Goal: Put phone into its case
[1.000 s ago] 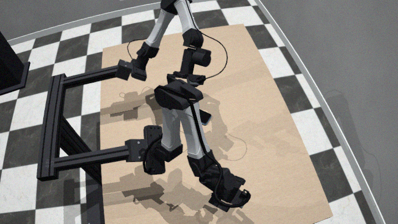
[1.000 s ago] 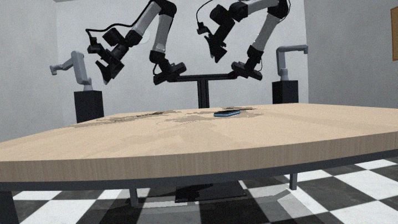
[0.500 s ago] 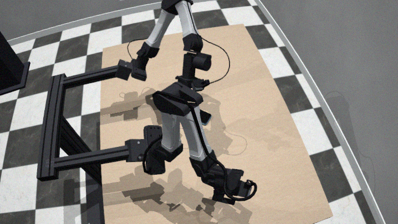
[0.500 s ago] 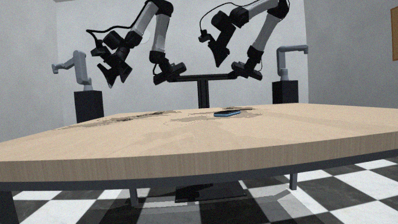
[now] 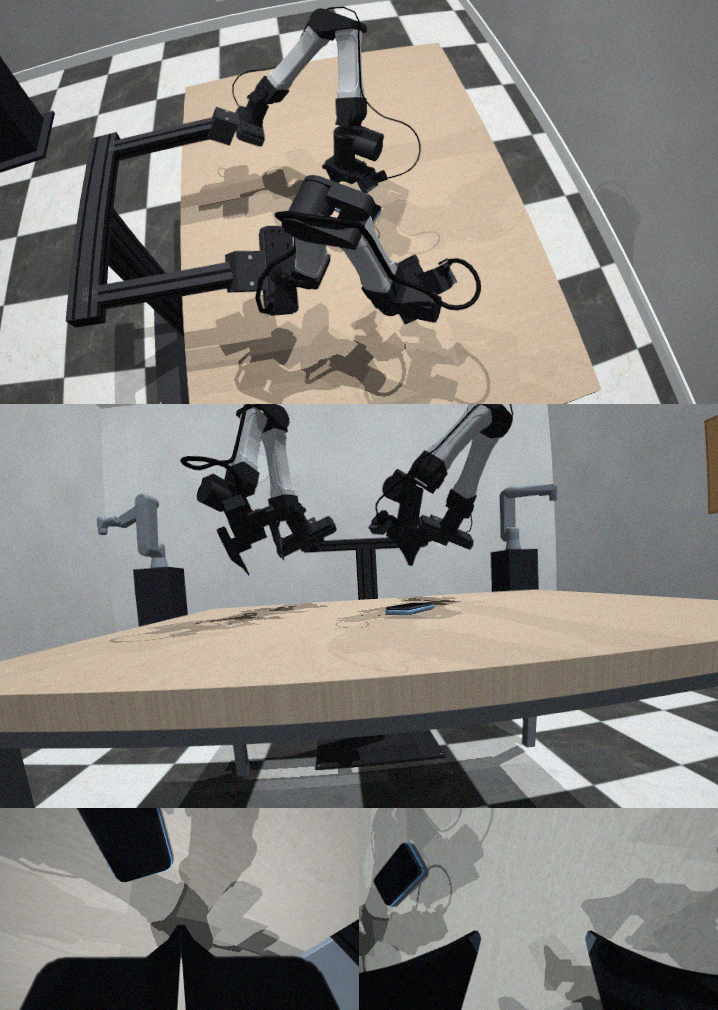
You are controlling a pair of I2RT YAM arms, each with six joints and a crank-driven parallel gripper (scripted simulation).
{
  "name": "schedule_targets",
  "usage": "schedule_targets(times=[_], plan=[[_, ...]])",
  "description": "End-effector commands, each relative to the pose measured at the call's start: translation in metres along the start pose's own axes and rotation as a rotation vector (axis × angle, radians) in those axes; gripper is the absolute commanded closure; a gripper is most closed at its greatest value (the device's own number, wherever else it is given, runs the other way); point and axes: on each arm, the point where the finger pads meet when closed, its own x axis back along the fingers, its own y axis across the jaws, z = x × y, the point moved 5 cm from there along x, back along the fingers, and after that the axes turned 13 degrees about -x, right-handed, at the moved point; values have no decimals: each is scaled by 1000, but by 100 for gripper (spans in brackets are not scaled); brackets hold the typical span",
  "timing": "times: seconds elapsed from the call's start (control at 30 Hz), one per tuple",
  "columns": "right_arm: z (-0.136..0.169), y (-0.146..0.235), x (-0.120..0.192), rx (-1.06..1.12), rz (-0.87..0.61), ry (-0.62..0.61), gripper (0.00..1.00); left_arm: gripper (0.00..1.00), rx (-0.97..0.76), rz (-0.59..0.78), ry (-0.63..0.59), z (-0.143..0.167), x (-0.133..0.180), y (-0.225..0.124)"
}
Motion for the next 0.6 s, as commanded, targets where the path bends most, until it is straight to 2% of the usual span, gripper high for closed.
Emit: schedule_targets(times=[0.0, 0.1, 0.17, 0.37, 0.57], plan=[[-3, 18, -14, 228, -176, 88, 0, 100, 90, -105, -20, -12, -18, 17], [0, 40, -26, 354, -312, 107, 0, 100, 122, -133, 13, -8, -31, 21], [0, 40, -26, 354, -312, 107, 0, 100, 122, -133, 13, -8, -31, 21], [9, 92, -44, 621, -619, 105, 0, 100, 178, -182, 72, 0, -55, 29], [18, 143, -51, 852, -903, 50, 0, 100, 207, -204, 108, 5, -69, 33]])
